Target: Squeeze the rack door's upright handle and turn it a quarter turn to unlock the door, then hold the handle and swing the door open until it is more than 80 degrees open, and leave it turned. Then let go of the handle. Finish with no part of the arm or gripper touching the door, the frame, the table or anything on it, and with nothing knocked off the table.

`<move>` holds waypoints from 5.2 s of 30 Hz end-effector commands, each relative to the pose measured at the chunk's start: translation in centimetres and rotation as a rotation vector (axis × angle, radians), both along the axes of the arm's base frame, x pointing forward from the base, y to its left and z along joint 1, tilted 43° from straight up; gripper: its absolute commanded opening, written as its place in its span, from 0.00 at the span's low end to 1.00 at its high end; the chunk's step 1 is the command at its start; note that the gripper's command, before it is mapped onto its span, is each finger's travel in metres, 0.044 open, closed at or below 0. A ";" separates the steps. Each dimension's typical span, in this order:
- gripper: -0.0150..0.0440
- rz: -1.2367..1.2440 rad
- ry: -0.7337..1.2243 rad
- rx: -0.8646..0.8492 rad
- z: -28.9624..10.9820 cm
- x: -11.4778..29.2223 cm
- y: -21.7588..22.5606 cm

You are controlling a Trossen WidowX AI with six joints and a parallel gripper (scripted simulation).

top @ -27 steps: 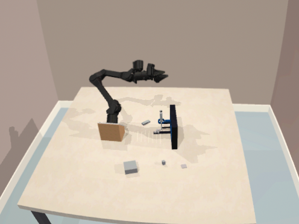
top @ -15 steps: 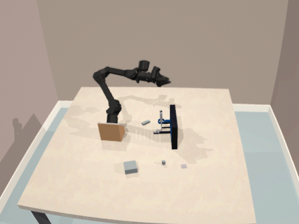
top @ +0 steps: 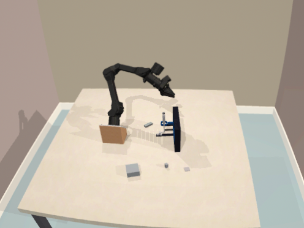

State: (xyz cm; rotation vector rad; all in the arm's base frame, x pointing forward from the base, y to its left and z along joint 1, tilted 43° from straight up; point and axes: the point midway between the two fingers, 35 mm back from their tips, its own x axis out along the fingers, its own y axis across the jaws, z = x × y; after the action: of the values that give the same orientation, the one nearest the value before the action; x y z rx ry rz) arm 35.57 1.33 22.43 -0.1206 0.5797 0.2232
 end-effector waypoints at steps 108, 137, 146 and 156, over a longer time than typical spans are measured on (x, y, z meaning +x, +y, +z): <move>0.29 0.398 0.985 0.453 -12.9 -5.0 6.6; 0.29 1.359 0.285 -0.121 -12.9 -5.0 6.6; 0.29 1.647 -0.015 -0.342 -12.9 -5.0 6.6; 0.29 1.778 -0.174 -0.455 -12.9 -5.0 6.6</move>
State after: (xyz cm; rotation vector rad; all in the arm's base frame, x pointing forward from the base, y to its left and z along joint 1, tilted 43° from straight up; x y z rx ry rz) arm 30.58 7.87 9.47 -1.0544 0.2305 1.7651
